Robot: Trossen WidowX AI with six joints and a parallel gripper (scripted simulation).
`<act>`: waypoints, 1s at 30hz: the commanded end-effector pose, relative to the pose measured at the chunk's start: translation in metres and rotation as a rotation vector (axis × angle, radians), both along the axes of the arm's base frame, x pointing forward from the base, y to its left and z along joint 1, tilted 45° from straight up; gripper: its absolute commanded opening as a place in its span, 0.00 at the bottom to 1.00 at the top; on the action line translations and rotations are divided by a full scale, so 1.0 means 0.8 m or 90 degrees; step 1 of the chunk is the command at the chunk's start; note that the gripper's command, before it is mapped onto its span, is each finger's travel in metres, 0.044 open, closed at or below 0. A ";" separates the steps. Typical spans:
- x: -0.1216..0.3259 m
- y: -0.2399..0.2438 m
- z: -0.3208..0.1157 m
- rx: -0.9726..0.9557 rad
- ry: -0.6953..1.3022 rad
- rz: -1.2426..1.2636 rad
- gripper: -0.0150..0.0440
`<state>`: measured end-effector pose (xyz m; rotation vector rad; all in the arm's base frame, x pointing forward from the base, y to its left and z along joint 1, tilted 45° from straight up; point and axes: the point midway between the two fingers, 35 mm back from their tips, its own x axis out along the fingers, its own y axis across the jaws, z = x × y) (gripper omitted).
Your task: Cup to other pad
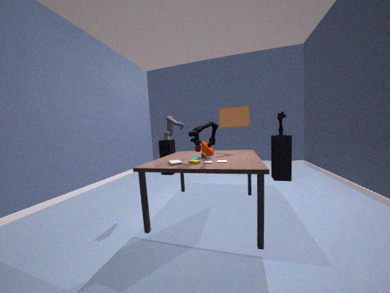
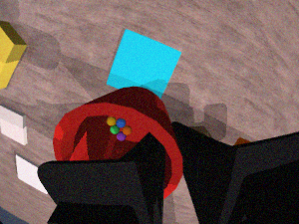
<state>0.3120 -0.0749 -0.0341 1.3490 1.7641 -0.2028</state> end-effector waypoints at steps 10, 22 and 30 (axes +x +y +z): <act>0.011 -0.021 -0.024 0.000 0.002 0.003 0.25; 0.016 -0.029 -0.038 0.000 0.001 0.003 0.25; 0.017 -0.017 -0.050 0.000 0.001 0.003 0.25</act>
